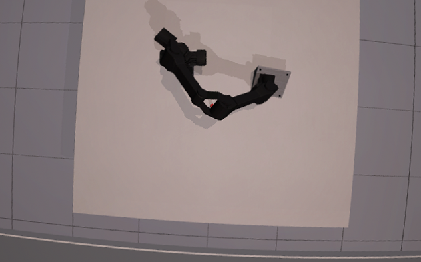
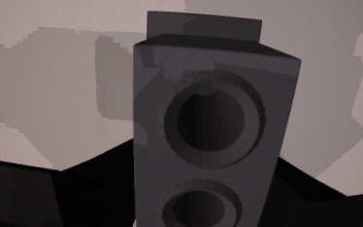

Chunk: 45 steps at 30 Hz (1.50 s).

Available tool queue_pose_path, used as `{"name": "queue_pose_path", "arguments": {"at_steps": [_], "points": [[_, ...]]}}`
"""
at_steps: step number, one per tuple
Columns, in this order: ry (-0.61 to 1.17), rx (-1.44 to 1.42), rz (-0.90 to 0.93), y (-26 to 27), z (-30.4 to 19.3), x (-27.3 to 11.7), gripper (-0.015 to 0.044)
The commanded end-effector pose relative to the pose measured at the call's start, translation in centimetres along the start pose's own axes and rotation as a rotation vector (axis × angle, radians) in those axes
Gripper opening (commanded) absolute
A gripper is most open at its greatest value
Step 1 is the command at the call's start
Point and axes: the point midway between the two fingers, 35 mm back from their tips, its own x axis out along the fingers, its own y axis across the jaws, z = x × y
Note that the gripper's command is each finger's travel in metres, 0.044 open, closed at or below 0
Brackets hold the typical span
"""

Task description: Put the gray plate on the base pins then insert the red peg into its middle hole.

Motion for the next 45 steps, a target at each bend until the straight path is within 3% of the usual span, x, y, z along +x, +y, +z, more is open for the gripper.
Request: {"name": "queue_pose_path", "arguments": {"at_steps": [1,29,38,45], "points": [[0.003,-0.003,0.001,0.1,-0.2,0.0,0.0000],[0.001,-0.003,0.001,0.1,-0.2,3.9,0.0000],[0.005,-0.007,0.002,0.1,-0.2,3.6,0.0000],[0.005,-0.007,0.002,0.1,-0.2,3.6,0.0184]]}}
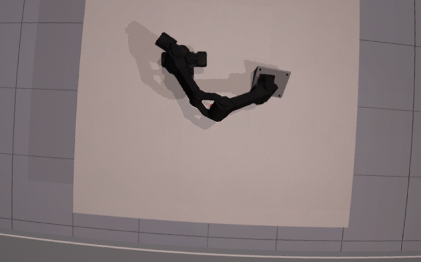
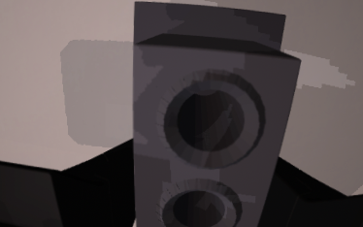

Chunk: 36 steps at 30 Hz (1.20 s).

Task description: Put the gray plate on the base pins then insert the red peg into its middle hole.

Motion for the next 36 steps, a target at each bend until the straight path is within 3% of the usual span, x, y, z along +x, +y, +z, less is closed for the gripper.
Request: {"name": "queue_pose_path", "arguments": {"at_steps": [1,10,16,24,31,36], "points": [[0.000,-0.001,0.000,0.0,0.0,0.0,0.0210],[0.000,-0.001,0.000,0.0,0.0,0.0,0.0440],[0.001,0.000,0.000,-0.2,-0.1,-1.0,0.0440],[0.001,0.005,0.001,0.0,-0.2,-11.5,0.0440],[0.001,0.020,0.001,-0.5,-0.1,-11.8,0.0440],[0.010,0.414,-0.011,0.4,3.6,-12.6,0.0440]]}}
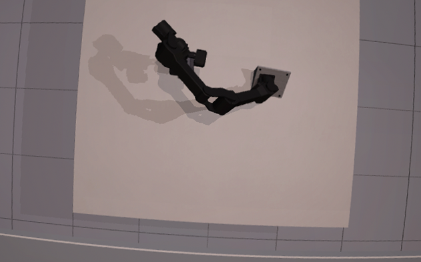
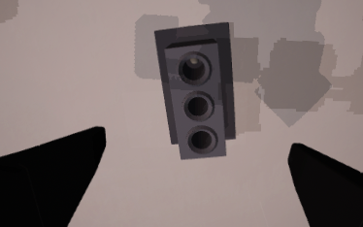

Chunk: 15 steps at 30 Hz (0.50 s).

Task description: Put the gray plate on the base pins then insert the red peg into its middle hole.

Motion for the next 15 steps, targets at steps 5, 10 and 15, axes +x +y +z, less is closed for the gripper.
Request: {"name": "queue_pose_path", "arguments": {"at_steps": [5,10,15], "points": [[0.012,0.675,-0.030,3.2,6.2,-1.5,0.0440],[0.005,1.108,-0.047,5.7,9.3,-1.6,0.0440],[-0.003,1.346,-0.056,7.2,10.9,-1.6,0.0440]]}}
